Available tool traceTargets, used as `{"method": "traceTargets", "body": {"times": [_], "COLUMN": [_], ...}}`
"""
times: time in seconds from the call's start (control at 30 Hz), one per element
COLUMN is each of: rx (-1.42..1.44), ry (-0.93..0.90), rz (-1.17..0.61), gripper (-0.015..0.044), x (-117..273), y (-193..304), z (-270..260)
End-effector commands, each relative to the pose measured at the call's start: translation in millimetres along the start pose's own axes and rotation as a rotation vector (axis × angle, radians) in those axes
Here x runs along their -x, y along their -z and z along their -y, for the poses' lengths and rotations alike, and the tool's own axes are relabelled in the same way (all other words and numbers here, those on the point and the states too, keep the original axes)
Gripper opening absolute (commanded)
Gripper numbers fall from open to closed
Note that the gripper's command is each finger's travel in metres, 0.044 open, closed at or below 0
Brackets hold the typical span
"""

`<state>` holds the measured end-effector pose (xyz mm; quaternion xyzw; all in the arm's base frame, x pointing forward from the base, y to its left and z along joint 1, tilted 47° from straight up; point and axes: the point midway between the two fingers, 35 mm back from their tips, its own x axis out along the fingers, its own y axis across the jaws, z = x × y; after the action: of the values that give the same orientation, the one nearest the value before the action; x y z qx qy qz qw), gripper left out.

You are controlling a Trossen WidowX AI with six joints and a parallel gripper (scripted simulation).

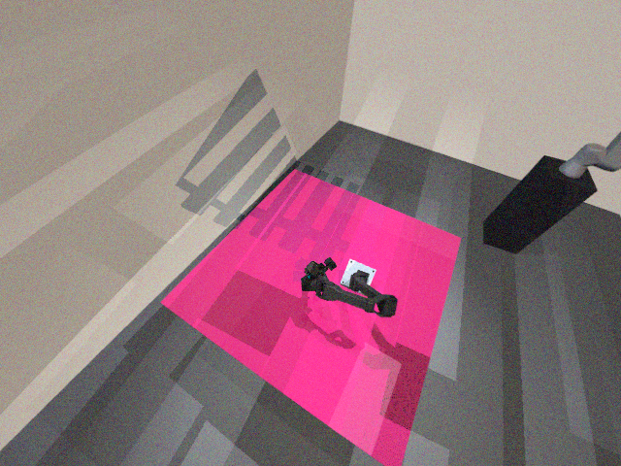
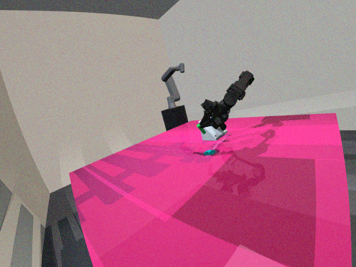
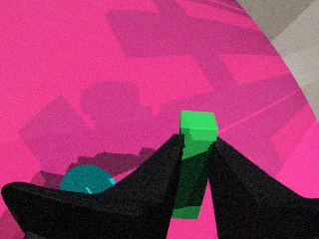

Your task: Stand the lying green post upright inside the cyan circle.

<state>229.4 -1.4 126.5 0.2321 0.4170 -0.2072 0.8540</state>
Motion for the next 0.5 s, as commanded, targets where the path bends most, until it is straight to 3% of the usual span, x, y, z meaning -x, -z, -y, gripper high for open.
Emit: {"method": "traceTargets", "body": {"times": [0.0, 0.47], "rx": [-0.015, -0.063], "ry": [-0.004, -0.03], "rz": [0.027, 0.112], "gripper": [0.0023, 0.0023], "x": [1.1, 4.4], "y": [-1.3, -3.8], "z": [0.1, -1.6]}}
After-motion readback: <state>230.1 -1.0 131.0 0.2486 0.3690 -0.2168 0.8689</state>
